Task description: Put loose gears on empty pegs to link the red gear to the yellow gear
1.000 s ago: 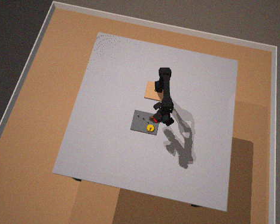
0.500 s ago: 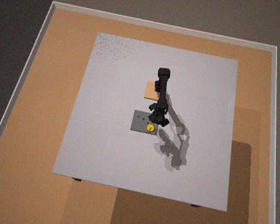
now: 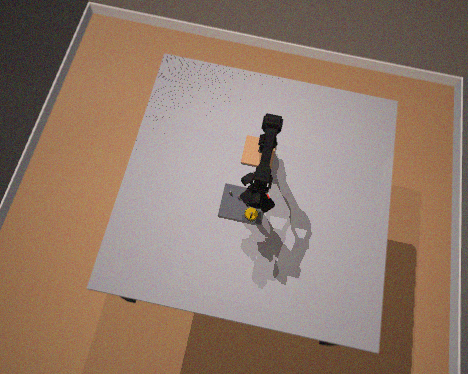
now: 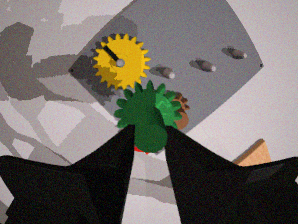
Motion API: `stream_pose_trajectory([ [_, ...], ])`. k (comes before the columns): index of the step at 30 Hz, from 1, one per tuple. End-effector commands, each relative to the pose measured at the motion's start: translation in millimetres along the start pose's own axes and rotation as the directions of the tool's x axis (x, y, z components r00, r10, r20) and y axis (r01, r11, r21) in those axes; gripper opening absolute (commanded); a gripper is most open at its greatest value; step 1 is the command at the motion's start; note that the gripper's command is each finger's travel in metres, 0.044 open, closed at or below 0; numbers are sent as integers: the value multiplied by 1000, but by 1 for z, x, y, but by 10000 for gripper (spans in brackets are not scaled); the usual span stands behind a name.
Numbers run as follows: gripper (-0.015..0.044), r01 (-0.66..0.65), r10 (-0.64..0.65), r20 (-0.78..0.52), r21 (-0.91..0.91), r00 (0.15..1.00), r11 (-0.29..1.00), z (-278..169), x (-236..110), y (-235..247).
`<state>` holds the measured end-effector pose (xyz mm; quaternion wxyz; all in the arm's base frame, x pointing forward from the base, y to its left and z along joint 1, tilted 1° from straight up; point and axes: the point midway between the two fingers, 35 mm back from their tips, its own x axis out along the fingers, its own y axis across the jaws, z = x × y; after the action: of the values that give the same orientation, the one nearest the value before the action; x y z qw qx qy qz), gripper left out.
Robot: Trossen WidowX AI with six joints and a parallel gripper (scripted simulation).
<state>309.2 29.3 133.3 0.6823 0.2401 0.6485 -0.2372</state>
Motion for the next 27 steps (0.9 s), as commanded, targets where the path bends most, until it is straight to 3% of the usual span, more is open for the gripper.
stream_pose_trajectory([
  [1,0,2,-2,-6,-4,1000,1000,5,5,-6],
  [27,0,3,-3,-3,-46,1000,999,25,12,-25],
])
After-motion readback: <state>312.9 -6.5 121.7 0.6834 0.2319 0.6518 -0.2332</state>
